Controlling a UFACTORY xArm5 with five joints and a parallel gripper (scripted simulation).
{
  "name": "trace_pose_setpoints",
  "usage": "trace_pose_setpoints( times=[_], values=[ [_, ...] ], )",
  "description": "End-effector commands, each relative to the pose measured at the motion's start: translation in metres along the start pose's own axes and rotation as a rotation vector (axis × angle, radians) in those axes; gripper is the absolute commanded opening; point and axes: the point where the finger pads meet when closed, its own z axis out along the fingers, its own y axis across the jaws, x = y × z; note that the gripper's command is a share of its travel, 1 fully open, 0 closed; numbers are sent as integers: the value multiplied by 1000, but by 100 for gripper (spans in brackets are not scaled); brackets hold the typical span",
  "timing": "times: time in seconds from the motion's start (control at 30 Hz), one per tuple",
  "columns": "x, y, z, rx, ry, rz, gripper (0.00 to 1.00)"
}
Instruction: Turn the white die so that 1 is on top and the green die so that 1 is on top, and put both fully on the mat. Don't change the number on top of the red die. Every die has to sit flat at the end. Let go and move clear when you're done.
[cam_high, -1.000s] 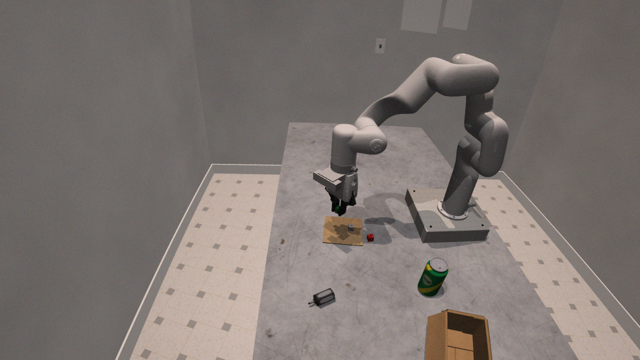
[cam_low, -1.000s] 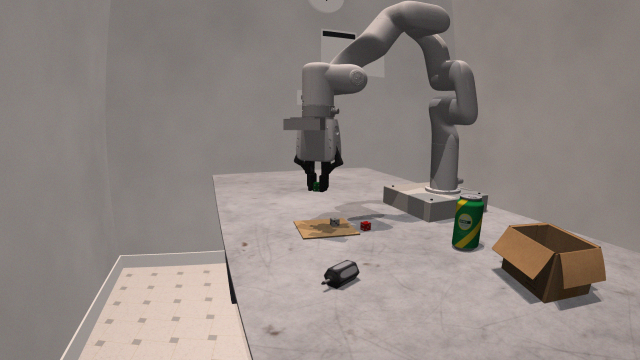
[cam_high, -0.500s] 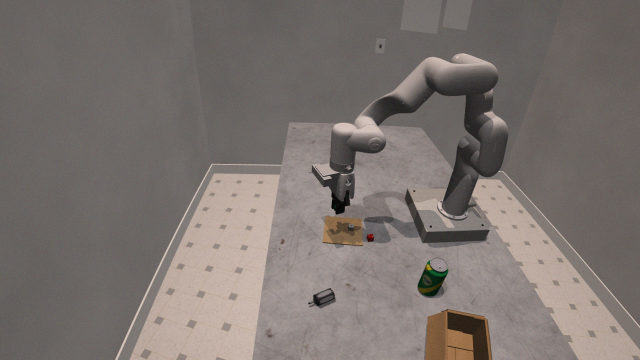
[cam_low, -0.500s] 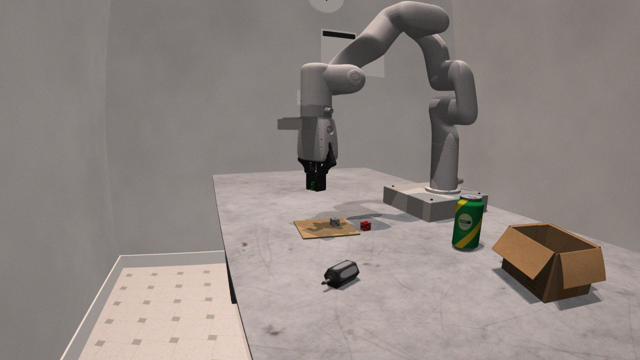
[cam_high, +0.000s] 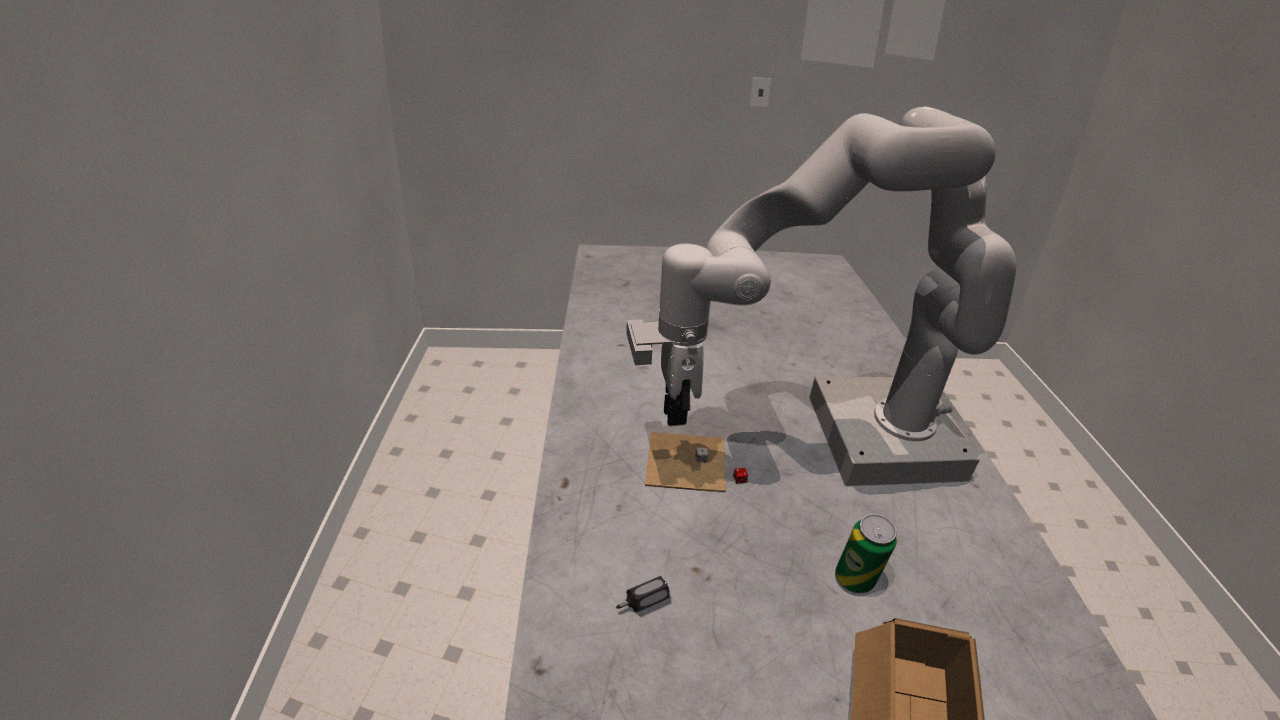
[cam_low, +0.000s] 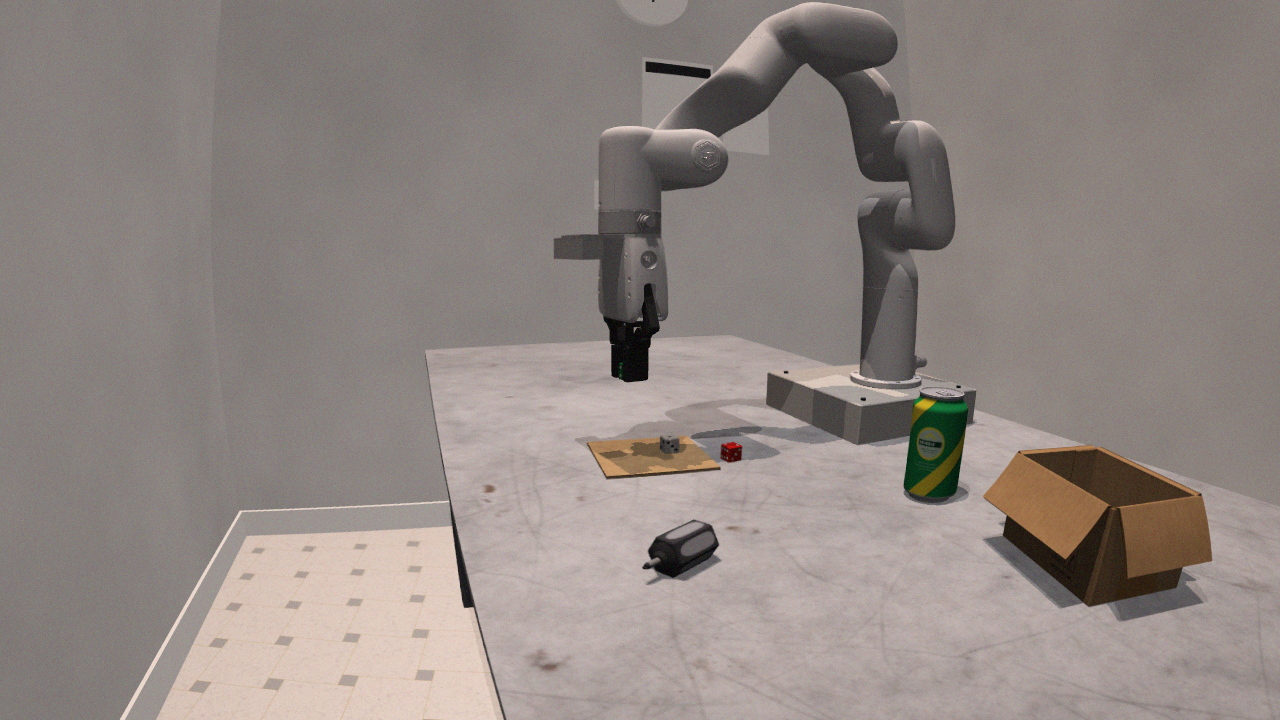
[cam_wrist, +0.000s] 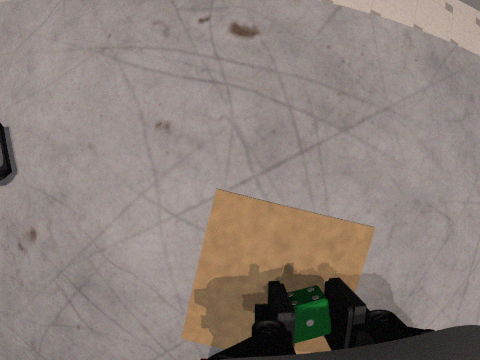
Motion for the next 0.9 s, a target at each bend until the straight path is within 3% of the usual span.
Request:
trace_pose_setpoints(
  times=[0.0,0.67,0.87],
  values=[
    [1,1,-1,0,4,27,15],
    [1,1,-1,0,4,32,15],
    [1,1,8,0,4,32,15]
  ],
)
